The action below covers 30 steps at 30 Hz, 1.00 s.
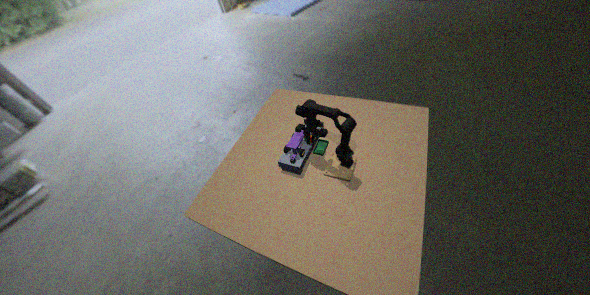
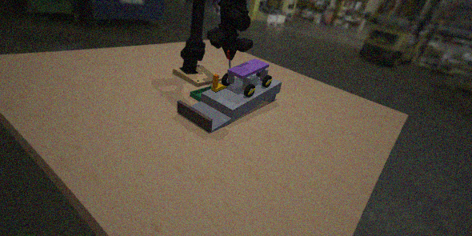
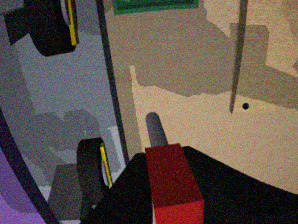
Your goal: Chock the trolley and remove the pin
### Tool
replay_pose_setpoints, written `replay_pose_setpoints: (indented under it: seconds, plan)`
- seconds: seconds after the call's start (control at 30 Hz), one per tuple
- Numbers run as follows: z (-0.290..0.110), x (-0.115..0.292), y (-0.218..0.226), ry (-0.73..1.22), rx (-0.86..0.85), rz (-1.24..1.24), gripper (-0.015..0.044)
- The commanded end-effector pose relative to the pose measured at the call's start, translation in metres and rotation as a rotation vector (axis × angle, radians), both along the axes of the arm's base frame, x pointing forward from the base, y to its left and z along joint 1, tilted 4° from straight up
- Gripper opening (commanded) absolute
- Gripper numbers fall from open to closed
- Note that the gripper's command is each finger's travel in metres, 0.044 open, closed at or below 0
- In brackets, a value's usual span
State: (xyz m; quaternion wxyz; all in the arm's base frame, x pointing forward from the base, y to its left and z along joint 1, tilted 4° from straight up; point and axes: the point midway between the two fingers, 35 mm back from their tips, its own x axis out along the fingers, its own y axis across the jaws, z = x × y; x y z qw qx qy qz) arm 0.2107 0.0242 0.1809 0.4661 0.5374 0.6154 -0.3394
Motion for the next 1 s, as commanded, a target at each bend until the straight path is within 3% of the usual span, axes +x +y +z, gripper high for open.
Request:
replay_pose_setpoints:
  seconds: [0.0, 0.6, 0.97]
  plan:
    - [-0.004, 0.002, -0.014, 0.006, -0.002, 0.003, 0.0000]
    - [-0.022, 0.013, -0.082, 0.006, -0.008, 0.003, 0.0000]
    - [-0.023, 0.012, -0.082, 0.043, -0.034, -0.151, 0.0000]
